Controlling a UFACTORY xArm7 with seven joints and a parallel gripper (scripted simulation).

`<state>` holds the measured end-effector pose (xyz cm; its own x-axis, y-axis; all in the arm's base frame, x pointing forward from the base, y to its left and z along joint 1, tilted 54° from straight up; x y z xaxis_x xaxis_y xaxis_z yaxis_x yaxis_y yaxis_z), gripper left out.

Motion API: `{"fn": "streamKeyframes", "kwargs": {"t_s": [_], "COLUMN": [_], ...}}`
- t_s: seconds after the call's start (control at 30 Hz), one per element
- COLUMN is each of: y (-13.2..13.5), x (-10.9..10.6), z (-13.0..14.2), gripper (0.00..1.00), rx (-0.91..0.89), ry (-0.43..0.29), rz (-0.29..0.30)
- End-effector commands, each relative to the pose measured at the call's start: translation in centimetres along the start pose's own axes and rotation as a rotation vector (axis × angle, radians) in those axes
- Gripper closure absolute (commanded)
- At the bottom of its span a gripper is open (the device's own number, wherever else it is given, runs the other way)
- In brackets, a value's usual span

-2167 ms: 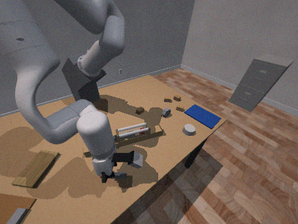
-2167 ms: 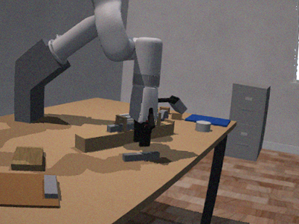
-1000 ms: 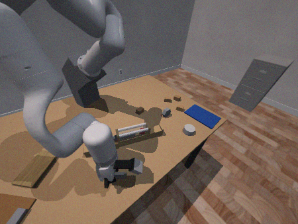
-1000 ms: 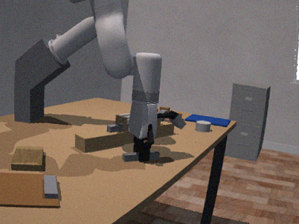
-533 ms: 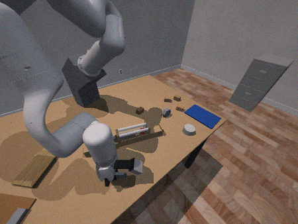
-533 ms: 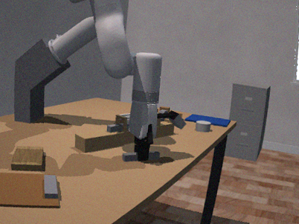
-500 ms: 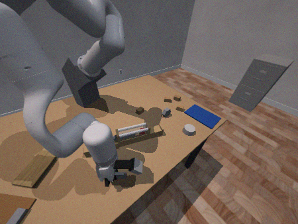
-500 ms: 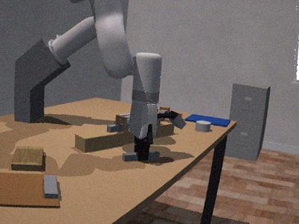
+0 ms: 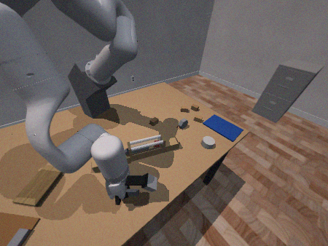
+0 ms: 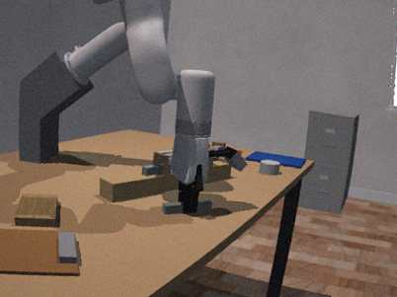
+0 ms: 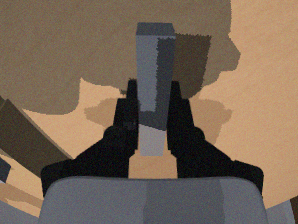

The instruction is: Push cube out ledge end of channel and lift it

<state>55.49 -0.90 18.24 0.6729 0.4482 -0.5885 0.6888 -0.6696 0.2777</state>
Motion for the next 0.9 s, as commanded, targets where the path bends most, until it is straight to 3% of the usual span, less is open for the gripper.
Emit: {"fn": "streamKeyframes", "kwargs": {"t_s": [0.0, 0.33, 0.63, 0.87], "y": [0.1, 0.1, 0.1, 0.1], "x": [-0.1, -1.6, -10.4, -11.6], "z": [0.0, 0.0, 0.0, 0.0], "gripper": [1.0, 1.0, 1.0, 1.0], "rx": [0.0, 0.0, 0.0, 0.0], "ry": [0.0, 0.0, 0.0, 0.0], "rz": [0.002, 0.002, 0.002, 0.002]}}
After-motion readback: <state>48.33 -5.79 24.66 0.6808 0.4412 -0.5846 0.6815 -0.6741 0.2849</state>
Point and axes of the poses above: the point where the finger pads meet when closed, its own x axis out along the fingers, its own y axis across the jaws, z = x × y, the point moved 1 cm from there along -x, back along the fingers, and after that the axes turned 9 degrees about x, right-handed, at the moved point
